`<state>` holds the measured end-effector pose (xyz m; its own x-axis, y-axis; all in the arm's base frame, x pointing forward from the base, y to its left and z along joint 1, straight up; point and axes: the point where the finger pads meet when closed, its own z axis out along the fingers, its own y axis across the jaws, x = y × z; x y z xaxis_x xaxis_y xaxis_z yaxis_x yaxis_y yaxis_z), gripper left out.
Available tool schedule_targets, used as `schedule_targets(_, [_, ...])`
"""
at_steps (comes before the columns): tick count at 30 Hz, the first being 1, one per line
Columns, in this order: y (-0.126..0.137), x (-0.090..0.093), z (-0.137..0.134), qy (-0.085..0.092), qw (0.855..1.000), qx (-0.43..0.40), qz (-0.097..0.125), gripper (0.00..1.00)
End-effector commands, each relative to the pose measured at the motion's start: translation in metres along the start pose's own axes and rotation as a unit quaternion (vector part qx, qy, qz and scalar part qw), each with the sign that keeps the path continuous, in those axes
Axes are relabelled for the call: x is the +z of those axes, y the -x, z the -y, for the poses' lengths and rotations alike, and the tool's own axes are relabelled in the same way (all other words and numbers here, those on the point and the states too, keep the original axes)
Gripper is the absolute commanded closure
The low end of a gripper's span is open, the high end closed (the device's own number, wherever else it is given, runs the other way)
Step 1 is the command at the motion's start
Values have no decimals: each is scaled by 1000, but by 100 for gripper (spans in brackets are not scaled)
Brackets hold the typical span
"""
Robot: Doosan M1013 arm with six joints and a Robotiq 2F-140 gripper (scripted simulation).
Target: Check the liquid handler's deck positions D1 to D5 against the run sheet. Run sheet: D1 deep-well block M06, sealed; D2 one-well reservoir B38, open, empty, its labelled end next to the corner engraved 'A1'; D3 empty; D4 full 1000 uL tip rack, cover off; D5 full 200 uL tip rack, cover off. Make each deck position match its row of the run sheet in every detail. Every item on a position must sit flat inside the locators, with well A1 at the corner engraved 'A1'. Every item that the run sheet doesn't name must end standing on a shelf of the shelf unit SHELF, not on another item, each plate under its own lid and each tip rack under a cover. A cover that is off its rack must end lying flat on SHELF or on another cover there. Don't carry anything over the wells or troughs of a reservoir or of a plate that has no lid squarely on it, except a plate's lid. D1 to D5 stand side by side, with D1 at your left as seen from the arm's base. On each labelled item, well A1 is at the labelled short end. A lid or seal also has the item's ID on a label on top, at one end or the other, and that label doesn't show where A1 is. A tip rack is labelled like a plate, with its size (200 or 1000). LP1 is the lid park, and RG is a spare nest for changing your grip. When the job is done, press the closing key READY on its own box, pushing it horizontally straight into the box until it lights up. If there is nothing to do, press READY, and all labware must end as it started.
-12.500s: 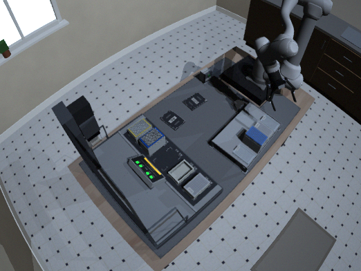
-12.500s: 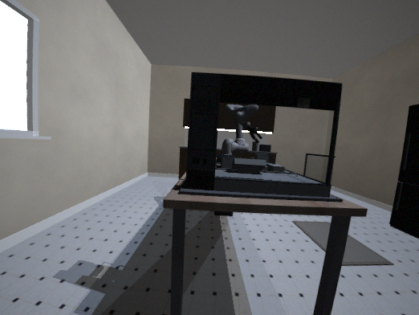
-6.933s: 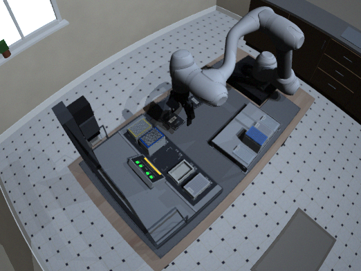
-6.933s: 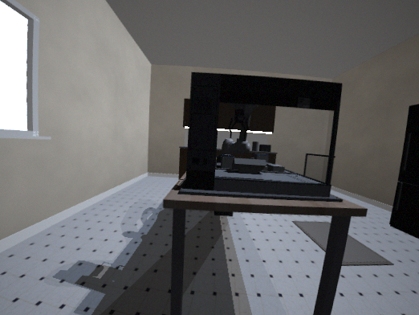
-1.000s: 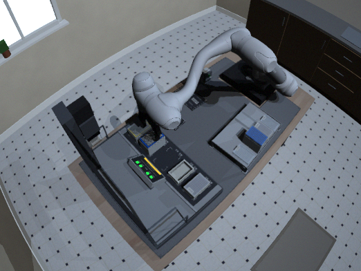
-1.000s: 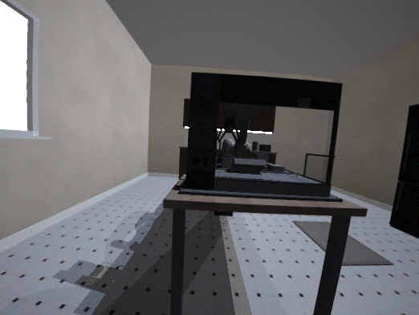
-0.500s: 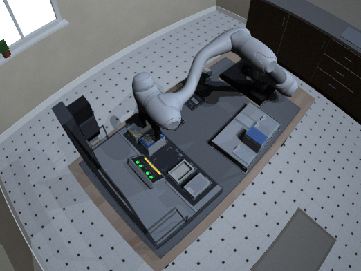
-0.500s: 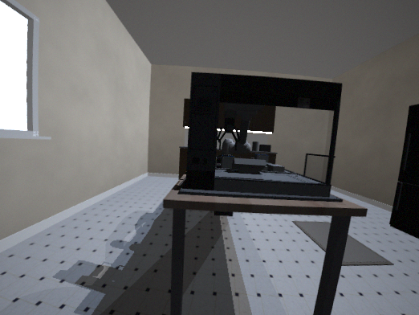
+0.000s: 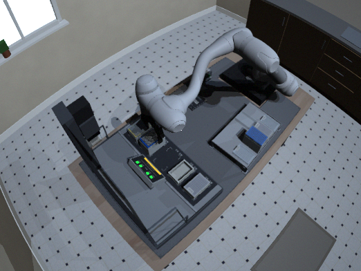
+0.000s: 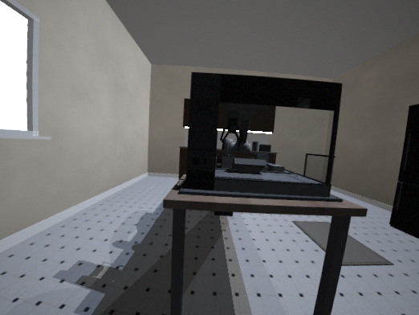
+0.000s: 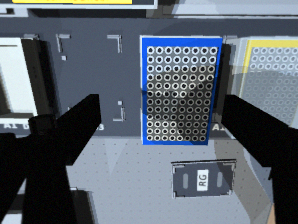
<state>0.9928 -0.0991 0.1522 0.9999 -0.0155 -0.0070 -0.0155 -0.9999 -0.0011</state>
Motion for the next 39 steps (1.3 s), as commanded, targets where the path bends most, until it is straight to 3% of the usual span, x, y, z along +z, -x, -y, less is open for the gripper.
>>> schedule_targets(1, [0,0,17,0,1000,4,-1,21])
schedule_targets(21, [-2,-1,106,0,1000,4,-2,21])
schedule_targets(39, [-1,-1,103,0,1000,3,-1,21])
